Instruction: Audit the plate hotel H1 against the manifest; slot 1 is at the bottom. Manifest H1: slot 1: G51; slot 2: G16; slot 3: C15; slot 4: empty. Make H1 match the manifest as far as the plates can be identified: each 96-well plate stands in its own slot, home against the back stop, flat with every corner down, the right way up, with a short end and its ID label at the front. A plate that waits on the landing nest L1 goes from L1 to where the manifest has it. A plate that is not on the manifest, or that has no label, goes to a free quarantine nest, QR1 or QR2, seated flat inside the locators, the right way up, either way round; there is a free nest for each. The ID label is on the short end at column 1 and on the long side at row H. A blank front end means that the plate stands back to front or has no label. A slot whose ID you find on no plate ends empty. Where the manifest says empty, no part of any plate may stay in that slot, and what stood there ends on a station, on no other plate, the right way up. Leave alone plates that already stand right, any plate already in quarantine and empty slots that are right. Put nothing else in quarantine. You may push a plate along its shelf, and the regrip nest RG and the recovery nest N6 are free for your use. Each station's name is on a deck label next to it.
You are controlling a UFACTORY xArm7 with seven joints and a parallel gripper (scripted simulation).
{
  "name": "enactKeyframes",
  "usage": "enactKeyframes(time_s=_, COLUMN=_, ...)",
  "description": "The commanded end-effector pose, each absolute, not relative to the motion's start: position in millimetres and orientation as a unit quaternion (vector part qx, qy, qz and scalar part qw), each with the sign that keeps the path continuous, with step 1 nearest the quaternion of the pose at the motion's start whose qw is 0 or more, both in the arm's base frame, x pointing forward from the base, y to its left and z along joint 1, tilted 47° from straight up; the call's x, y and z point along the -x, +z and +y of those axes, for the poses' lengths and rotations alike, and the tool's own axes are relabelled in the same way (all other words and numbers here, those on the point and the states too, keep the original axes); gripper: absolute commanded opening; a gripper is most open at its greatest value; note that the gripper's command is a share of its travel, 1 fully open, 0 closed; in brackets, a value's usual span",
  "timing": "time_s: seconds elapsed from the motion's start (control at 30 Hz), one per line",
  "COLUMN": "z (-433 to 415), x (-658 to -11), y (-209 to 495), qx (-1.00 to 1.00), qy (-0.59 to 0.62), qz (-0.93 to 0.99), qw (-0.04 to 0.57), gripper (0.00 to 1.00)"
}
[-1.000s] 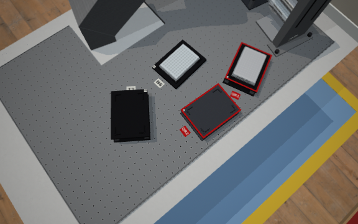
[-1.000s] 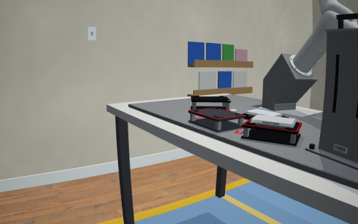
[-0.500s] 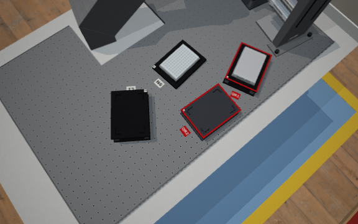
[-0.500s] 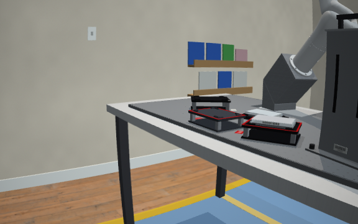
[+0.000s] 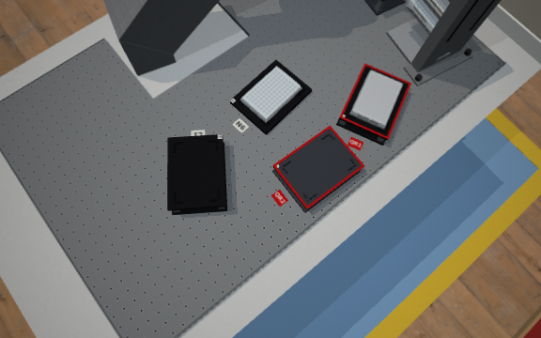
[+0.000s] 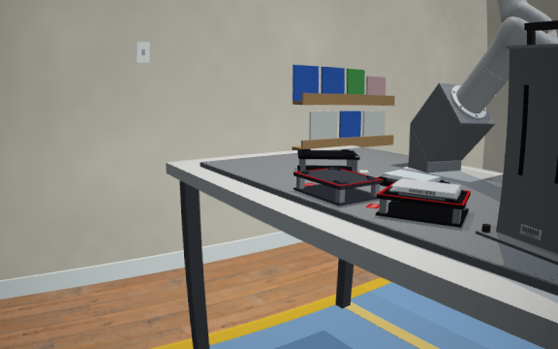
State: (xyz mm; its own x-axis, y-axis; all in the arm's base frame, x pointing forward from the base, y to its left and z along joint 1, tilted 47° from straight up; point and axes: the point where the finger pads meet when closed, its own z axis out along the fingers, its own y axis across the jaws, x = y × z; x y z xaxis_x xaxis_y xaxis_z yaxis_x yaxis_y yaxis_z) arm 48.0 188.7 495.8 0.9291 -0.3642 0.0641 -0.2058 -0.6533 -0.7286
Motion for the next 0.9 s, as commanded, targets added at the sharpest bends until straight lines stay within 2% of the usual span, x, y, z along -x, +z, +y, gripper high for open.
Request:
enactKeyframes(time_s=0.0, z=192, x=-49, y=493, qx=0.903, qy=-0.103, qz=0.157, qw=0.387, gripper=1.00)
enactKeyframes(time_s=0.87, z=217, x=-61, y=468, qx=0.903, qy=-0.103, qz=0.157, qw=0.387, gripper=1.00)
